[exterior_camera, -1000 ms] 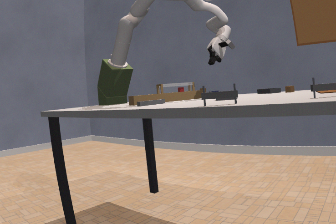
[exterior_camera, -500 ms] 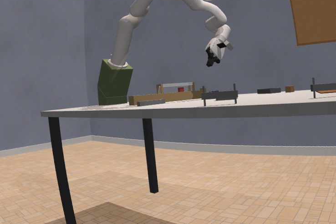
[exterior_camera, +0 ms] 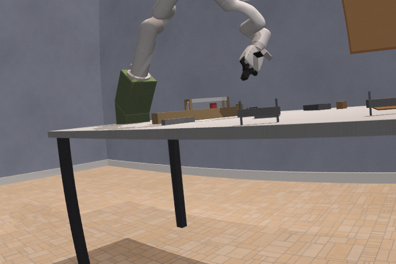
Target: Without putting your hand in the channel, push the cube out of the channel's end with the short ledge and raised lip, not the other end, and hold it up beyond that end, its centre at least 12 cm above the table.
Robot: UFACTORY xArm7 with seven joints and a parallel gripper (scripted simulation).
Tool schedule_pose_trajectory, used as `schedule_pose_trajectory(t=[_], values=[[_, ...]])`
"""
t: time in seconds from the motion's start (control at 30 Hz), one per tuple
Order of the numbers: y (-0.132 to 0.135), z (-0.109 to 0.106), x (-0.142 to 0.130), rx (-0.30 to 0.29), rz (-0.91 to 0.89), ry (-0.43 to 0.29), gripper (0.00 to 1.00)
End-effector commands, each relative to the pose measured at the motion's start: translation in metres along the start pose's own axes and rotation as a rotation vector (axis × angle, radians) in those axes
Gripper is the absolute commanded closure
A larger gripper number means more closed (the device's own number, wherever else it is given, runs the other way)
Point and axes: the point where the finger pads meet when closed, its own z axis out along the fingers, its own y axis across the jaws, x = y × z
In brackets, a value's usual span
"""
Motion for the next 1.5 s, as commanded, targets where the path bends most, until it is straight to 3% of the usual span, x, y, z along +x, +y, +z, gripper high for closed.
schedule_pose_trajectory(t=[0.0, 0.03, 0.07, 0.43, 0.47, 0.83, 0.87, 1.23, 1.27, 1.47], values=[[0.0, -0.002, 0.001, 0.003, 0.002, 0.002, 1.0], [0.0, -0.002, 0.001, 0.003, 0.002, 0.002, 1.0], [0.013, 0.02, 0.006, 0.033, 0.049, -0.055, 1.0], [0.013, 0.02, 0.006, 0.033, 0.049, -0.055, 1.0], [0.028, 0.042, 0.009, 0.068, 0.105, -0.112, 1.0], [0.028, 0.042, 0.009, 0.068, 0.105, -0.112, 1.0], [0.043, 0.063, 0.012, 0.106, 0.17, -0.17, 1.0], [0.043, 0.063, 0.012, 0.106, 0.17, -0.17, 1.0], [0.059, 0.083, 0.015, 0.148, 0.244, -0.226, 1.0], [0.059, 0.083, 0.015, 0.148, 0.244, -0.226, 1.0]])
